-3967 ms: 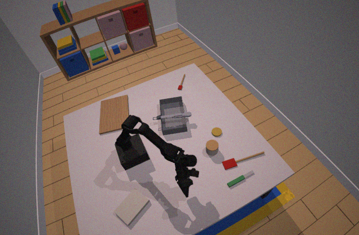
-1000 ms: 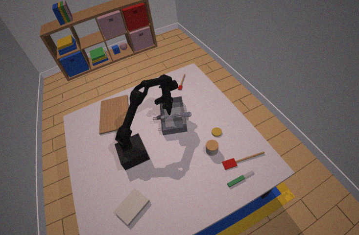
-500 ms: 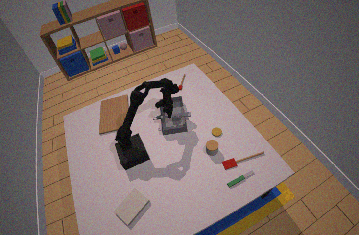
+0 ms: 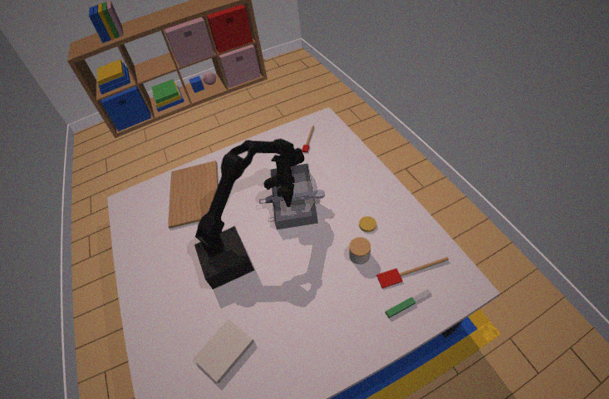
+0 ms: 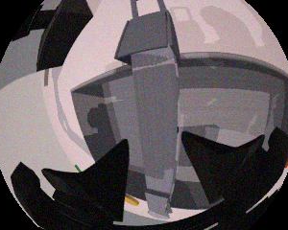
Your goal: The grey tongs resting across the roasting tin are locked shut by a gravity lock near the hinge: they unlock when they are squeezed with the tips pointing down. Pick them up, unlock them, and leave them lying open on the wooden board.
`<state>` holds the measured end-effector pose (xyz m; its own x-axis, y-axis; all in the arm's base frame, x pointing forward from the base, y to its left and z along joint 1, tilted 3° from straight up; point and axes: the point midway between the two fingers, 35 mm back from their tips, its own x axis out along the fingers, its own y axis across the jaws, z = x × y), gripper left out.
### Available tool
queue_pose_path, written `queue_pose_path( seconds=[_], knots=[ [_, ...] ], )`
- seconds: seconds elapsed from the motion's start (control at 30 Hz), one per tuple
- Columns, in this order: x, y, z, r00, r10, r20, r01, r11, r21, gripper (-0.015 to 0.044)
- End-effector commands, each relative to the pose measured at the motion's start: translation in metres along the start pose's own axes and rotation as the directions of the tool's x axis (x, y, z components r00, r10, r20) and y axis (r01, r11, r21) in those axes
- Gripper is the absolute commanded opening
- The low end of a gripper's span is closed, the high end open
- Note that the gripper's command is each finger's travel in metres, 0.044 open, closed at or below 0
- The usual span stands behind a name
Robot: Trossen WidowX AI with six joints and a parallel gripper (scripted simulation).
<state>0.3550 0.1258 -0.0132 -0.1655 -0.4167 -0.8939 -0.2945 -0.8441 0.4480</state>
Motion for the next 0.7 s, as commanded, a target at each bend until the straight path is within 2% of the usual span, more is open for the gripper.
queue_pose_path(
  seconds=[0.0, 0.03, 0.27, 0.5, 0.67],
  knots=[
    [0.0076, 0.0018, 0.0012, 1.0, 0.007, 0.0, -0.007, 1.0, -0.005, 0.026],
    [0.0084, 0.0019, 0.0013, 1.0, 0.008, 0.0, -0.008, 1.0, -0.005, 0.026],
    [0.0032, 0.0004, 0.0004, 1.0, 0.001, 0.001, -0.001, 1.0, 0.0, 0.0076],
    [0.0032, 0.0004, 0.0004, 1.0, 0.001, 0.001, -0.001, 1.0, 0.0, 0.003],
    [0.0032, 0.0004, 0.0004, 1.0, 0.001, 0.001, -0.001, 1.0, 0.0, -0.0102]
  ],
)
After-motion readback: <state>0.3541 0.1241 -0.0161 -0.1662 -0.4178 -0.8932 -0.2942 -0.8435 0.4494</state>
